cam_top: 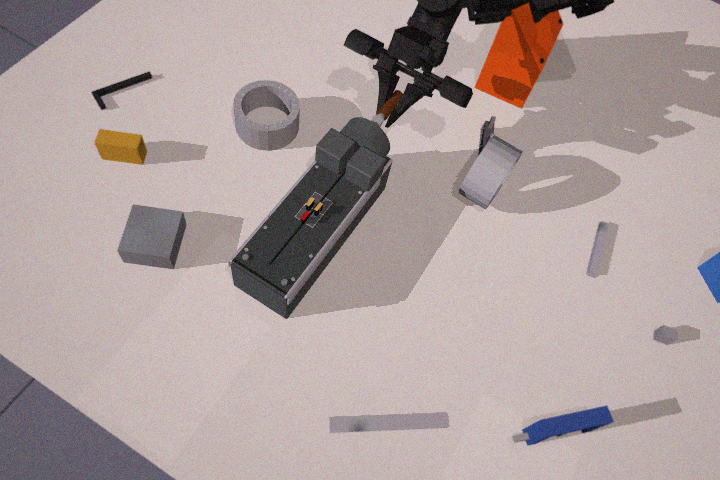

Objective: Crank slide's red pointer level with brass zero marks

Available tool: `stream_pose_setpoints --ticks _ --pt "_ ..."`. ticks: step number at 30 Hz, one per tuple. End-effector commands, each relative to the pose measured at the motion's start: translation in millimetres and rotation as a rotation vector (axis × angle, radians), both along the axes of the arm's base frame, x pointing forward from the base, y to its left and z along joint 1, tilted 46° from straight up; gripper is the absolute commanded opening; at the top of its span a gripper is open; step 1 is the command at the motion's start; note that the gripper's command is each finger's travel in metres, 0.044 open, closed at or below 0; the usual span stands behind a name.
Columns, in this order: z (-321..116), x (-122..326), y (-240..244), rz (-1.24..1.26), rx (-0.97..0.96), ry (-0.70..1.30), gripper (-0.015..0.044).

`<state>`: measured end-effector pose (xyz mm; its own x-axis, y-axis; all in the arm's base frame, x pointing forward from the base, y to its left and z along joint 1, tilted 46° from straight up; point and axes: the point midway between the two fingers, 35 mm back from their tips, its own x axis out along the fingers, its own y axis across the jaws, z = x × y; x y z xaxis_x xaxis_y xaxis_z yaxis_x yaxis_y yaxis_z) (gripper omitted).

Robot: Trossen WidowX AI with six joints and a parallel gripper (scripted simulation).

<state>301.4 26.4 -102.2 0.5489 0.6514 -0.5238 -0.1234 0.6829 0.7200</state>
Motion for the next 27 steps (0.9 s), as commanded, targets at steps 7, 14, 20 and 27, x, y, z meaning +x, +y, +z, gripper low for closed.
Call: stream_pose_setpoints --ticks 7,14,20,27 --pt "-9 1 -9 -0.019 -0.011 0.008 0.0" --pt "-13 1 -11 -0.019 -0.012 0.007 0.0" --pt "-18 1 -12 -0.019 -0.012 0.007 0.0" --pt "-26 1 -13 -0.019 -0.012 0.007 0.0"
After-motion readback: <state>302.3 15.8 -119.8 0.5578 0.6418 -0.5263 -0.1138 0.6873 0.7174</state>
